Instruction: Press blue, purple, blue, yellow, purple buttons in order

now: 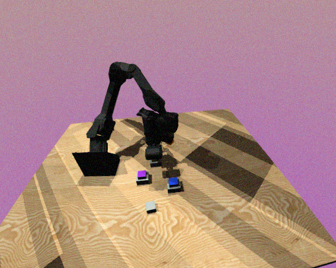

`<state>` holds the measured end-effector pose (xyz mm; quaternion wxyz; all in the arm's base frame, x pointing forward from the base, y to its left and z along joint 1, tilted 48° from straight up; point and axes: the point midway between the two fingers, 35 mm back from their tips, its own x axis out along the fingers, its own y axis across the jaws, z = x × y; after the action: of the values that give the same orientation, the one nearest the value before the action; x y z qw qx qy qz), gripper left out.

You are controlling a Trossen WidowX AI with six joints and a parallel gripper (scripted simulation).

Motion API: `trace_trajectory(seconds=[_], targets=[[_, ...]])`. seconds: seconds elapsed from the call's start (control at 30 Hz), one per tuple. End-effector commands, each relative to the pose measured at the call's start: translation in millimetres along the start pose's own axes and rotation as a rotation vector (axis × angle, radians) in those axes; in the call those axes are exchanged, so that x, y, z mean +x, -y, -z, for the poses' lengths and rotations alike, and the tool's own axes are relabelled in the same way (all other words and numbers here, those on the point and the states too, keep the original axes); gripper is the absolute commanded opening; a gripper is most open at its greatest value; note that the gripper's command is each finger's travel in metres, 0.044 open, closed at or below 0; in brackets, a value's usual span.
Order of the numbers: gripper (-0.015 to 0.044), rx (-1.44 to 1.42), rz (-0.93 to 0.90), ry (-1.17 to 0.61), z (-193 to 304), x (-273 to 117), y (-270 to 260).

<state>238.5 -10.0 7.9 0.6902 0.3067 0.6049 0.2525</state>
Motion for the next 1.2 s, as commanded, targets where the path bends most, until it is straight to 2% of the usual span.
trace_trajectory(seconds=[0.0, 0.7, 0.83, 0.97, 1.1, 1.17], targets=[[0.002, 0.006, -0.007, -0.006, 2.5, 7.4, -1.3], [0.002, 0.006, -0.008, -0.006, 2.8, 11.4, -1.6], [0.002, 0.006, -0.006, -0.005, 2.2, -20.5, -0.8], [0.002, 0.006, -0.006, -0.006, 2.2, -25.6, -0.8], [0.002, 0.007, -0.003, -0.007, 1.2, -74.5, 0.4], [0.002, 0.007, -0.005, -0.007, 2.2, -84.9, -0.1]])
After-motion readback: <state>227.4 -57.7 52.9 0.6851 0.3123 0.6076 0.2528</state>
